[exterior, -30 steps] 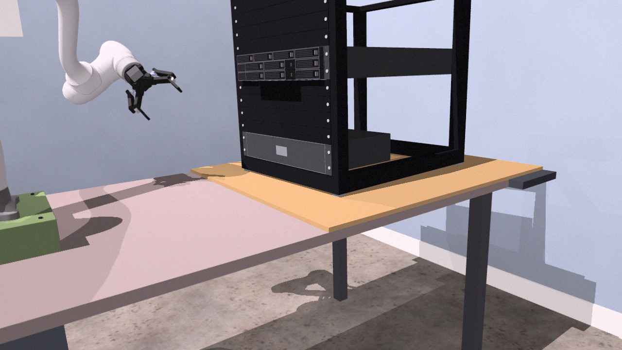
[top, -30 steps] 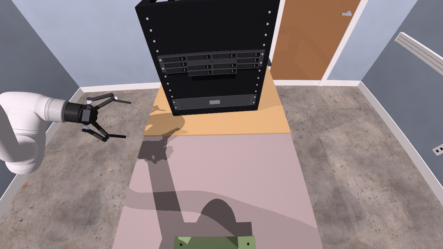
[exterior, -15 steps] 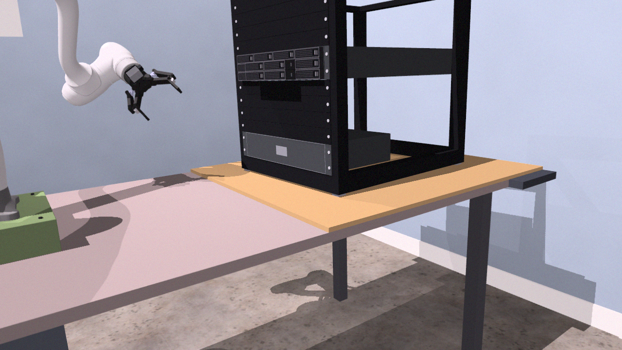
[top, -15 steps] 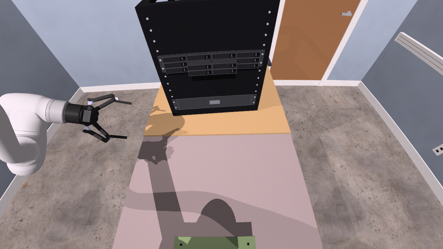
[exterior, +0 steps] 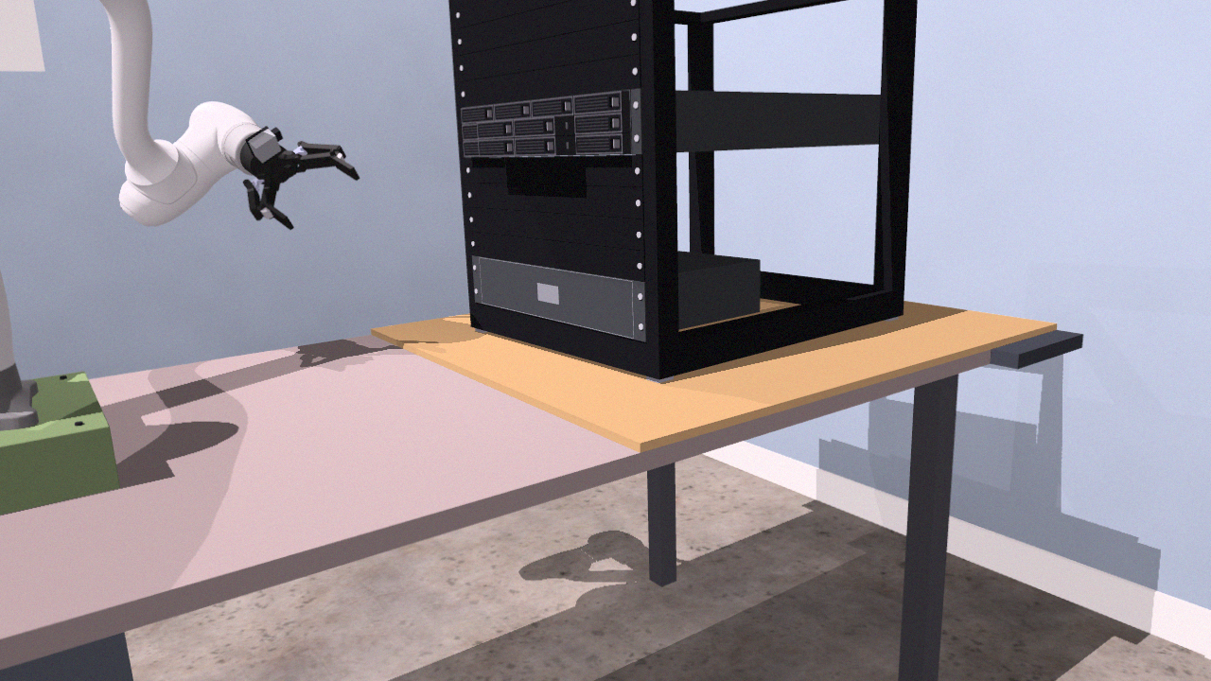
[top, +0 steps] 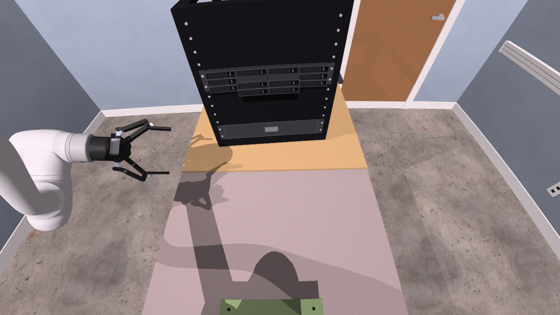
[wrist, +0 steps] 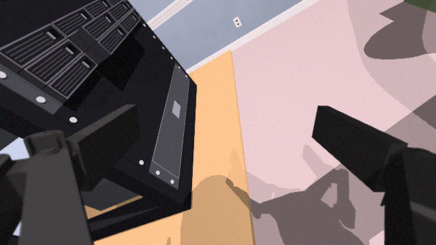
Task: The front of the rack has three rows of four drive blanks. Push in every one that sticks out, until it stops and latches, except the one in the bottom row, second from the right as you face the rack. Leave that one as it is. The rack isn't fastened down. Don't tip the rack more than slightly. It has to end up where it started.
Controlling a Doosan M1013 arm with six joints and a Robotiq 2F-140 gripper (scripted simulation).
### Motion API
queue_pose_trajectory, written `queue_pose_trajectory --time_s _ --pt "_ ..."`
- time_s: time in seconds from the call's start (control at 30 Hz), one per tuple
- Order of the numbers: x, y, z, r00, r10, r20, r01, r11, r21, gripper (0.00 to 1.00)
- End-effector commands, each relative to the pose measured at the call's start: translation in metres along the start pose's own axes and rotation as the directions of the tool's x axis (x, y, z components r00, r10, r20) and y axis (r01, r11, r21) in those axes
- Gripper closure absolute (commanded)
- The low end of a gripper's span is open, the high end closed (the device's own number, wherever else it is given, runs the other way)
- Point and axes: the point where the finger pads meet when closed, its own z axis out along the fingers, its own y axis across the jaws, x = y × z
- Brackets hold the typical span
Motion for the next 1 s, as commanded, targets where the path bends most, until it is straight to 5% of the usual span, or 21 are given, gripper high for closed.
queue_pose_trajectory --time_s 0.0,0.27,0.6,0.67,0.97 --pt "0.008 -0.002 0.010 0.996 -0.073 -0.045 0.075 0.996 0.053 0.00" --pt "0.025 -0.006 0.033 0.964 -0.219 -0.151 0.241 0.959 0.146 0.00" --pt "0.060 -0.014 0.081 0.804 -0.446 -0.392 0.563 0.782 0.265 0.00" --pt "0.060 -0.014 0.081 0.804 -0.446 -0.392 0.563 0.782 0.265 0.00" --pt "0.093 -0.022 0.127 0.555 -0.551 -0.623 0.816 0.506 0.279 0.00"
